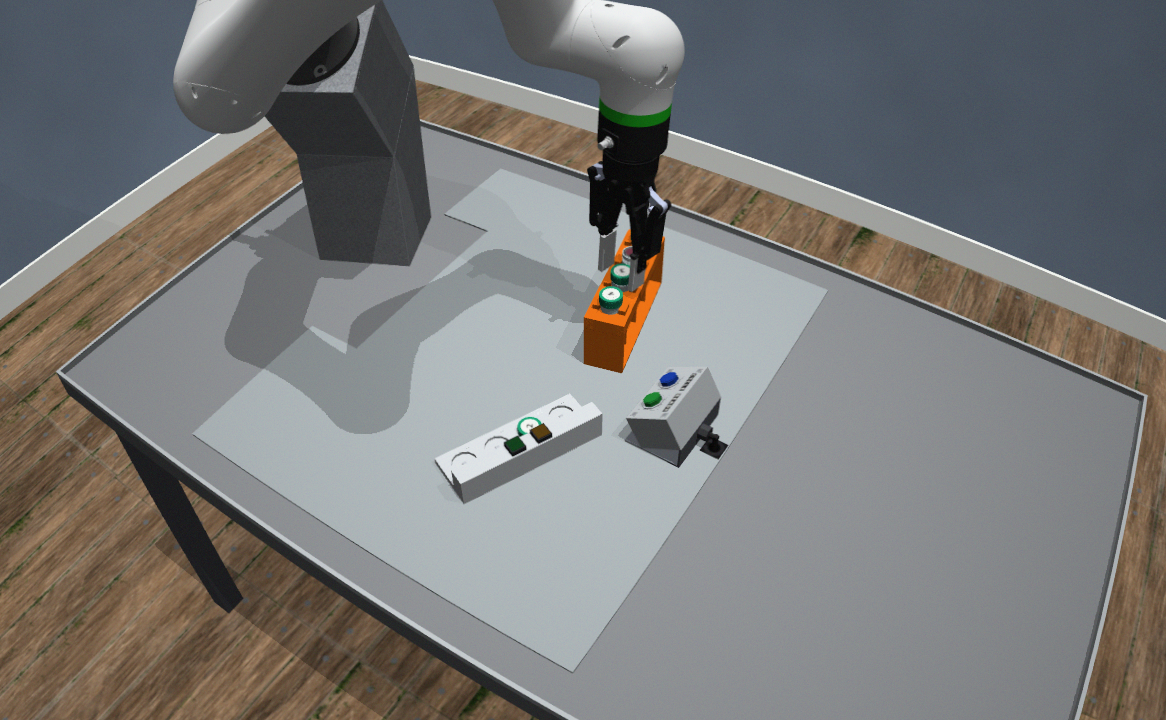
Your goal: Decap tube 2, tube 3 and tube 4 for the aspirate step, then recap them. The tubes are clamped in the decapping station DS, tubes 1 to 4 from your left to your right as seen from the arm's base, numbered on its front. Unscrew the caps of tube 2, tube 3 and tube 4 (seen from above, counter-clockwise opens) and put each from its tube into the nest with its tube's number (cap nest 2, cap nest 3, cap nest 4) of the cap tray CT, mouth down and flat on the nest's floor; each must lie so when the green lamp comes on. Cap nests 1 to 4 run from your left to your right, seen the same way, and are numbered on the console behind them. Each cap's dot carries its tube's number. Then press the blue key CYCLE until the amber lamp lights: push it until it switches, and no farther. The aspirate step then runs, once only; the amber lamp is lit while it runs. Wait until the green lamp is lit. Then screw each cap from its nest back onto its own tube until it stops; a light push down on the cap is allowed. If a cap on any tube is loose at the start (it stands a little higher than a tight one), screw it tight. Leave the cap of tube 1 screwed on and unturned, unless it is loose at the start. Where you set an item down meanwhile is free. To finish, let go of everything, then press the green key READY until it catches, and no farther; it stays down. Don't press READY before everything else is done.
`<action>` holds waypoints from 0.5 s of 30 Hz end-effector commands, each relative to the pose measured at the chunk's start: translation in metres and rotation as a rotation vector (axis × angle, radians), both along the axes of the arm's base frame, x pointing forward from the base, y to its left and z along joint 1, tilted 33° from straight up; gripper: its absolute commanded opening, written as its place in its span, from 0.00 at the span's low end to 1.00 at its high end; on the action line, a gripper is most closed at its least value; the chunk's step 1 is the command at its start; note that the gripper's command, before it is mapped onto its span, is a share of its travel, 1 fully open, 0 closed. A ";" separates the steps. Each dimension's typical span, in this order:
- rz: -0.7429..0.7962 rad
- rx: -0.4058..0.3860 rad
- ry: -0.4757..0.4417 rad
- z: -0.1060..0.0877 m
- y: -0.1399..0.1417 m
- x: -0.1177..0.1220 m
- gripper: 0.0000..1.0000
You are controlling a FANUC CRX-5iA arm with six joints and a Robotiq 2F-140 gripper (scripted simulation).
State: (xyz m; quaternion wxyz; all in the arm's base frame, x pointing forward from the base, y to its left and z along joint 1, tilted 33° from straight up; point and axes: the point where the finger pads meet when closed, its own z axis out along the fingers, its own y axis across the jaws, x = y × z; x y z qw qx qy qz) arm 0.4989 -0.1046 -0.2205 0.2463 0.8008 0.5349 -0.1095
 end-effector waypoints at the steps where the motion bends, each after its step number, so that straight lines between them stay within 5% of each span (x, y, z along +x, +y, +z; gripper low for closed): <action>1: -0.051 -0.009 -0.085 0.000 0.000 0.000 0.35; 4: -0.051 -0.009 -0.085 0.000 0.000 0.001 0.35; 5: -0.051 -0.009 -0.085 0.000 0.000 0.001 0.00; 15: -0.051 -0.009 -0.085 0.000 0.000 0.001 0.00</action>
